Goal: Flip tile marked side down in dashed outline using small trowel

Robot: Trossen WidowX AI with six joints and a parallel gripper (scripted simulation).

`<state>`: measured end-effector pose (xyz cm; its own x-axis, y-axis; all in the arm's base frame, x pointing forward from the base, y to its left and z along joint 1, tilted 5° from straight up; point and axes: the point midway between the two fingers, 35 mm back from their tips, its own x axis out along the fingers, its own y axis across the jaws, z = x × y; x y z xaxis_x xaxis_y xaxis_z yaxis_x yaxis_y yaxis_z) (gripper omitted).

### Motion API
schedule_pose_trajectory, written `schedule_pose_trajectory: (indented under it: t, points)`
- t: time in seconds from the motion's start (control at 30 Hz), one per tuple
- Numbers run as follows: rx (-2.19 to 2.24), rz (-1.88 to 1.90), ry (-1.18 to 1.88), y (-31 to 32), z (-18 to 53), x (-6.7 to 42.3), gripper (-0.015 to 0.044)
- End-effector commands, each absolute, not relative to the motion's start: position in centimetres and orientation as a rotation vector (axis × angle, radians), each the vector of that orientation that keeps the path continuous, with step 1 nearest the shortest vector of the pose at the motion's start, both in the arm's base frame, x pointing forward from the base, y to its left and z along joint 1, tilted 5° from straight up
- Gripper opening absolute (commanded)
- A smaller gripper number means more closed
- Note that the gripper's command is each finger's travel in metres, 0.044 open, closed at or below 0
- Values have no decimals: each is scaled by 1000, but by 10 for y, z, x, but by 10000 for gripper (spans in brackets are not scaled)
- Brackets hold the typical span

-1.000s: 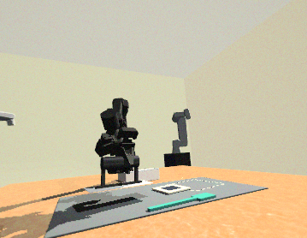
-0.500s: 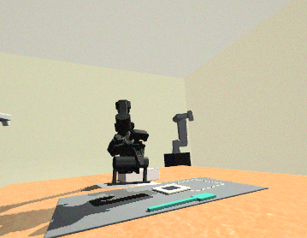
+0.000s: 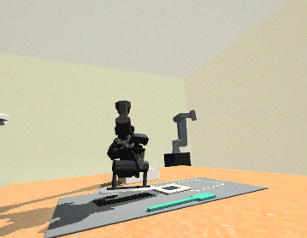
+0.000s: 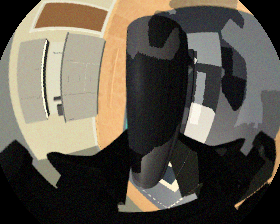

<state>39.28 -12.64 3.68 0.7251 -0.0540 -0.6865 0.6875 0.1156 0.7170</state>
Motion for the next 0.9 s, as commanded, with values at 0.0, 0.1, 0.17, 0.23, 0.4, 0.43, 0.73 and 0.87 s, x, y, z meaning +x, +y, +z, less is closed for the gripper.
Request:
schedule_pose_trajectory:
  t: [0.0,0.1,0.17,0.23,0.4,0.43,0.73,0.87]
  points:
    - [1358,-585,569,-127,33,394,0]
    - [1358,-585,569,-127,28,393,0]
    - [1358,-585,569,-127,25,393,0]
    - [1358,-585,569,-127,22,393,0]
    - [1358,-585,569,-127,16,392,0]
    - [1358,-585,569,-127,16,392,0]
    - [1359,-586,571,-113,16,392,0]
    - [1360,-586,571,-107,16,392,0]
